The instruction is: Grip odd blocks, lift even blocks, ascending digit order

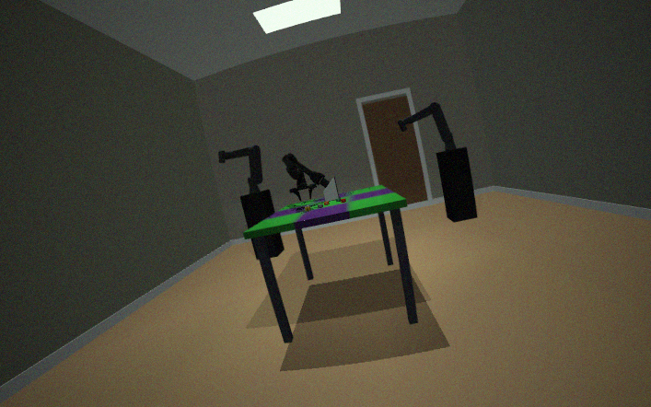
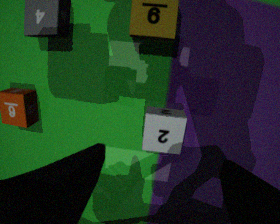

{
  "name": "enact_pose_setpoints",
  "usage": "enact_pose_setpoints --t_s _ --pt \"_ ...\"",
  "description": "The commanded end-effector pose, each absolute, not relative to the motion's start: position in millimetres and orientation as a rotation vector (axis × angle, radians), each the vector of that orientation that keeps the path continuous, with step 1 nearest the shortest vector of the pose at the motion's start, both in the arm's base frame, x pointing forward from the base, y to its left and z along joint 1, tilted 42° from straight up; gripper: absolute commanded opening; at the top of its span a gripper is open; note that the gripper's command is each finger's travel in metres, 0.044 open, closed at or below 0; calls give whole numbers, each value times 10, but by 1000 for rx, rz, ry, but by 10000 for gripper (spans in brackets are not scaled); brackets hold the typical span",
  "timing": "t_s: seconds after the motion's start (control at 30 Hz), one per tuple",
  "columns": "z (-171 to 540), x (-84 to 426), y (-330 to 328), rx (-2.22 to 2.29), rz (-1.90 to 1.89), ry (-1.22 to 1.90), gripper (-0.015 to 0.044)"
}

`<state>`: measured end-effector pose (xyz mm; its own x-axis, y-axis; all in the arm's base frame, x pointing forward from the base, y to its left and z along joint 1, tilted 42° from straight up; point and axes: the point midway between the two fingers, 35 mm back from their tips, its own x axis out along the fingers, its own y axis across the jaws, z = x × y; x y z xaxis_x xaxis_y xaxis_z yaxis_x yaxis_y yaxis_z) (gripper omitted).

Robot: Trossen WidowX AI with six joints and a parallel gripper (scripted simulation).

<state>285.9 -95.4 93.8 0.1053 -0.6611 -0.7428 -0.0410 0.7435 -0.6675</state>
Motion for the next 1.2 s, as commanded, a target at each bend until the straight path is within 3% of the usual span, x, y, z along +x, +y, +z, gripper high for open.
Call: enact_pose_setpoints --t_s 0.0,0.9,1.17 --pt "798 2845 -1059 -640 -494 1420 400" --pt "531 2880 -1301 -641 -495 1420 400" --pt "531 2880 -1301 -641 -495 1420 190"
